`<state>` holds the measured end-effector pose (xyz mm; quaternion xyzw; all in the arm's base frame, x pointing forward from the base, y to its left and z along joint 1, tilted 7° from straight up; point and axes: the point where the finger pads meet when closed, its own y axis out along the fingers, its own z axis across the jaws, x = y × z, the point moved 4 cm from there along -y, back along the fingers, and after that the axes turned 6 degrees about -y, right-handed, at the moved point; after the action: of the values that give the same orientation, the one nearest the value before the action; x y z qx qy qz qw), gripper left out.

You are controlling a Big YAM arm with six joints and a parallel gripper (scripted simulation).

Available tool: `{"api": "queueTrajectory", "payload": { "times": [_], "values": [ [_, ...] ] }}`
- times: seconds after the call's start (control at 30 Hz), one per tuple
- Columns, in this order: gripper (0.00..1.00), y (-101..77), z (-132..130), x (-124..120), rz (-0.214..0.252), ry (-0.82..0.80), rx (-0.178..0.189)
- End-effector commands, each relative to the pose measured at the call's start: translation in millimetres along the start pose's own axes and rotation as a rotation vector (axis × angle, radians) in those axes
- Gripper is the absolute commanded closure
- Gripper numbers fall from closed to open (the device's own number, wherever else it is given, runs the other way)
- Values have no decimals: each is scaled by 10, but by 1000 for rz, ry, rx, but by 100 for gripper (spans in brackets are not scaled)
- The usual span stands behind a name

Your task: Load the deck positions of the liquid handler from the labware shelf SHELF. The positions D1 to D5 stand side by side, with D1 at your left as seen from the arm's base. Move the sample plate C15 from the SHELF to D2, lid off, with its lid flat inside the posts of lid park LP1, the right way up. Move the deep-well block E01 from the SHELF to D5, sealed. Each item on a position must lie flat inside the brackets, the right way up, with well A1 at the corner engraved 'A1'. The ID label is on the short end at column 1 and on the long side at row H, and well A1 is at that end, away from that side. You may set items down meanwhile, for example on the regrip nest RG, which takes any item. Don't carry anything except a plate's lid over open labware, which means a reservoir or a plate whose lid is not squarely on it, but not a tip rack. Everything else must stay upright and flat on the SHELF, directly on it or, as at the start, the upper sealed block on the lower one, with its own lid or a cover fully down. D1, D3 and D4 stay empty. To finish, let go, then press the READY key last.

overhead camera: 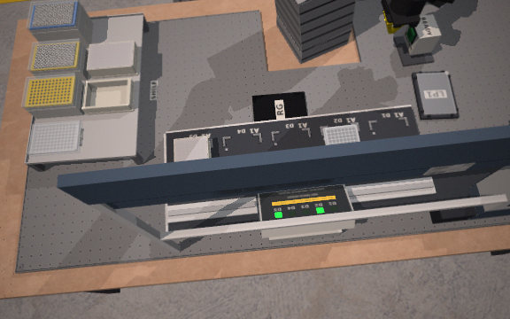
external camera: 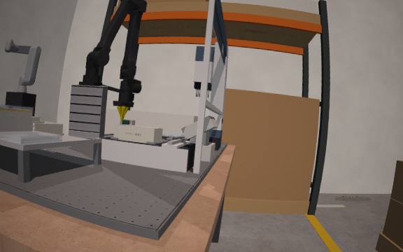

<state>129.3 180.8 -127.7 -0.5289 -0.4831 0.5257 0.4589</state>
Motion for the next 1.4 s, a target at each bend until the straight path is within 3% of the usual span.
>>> {"api": "queueTrajectory", "payload": {
  "times": [0.0,0.47,0.57,0.83,0.87,1.37],
  "values": [
    [100,73,-67,37,-8,5,-7],
    [100,278,-54,18,-5,4,-5],
    [100,280,-14,-39,10,6,6],
    [100,242,-20,14,-4,3,-3],
    [100,278,-12,8,14,8,8],
    [100,276,5,231,15,0,9]
  ]
}}
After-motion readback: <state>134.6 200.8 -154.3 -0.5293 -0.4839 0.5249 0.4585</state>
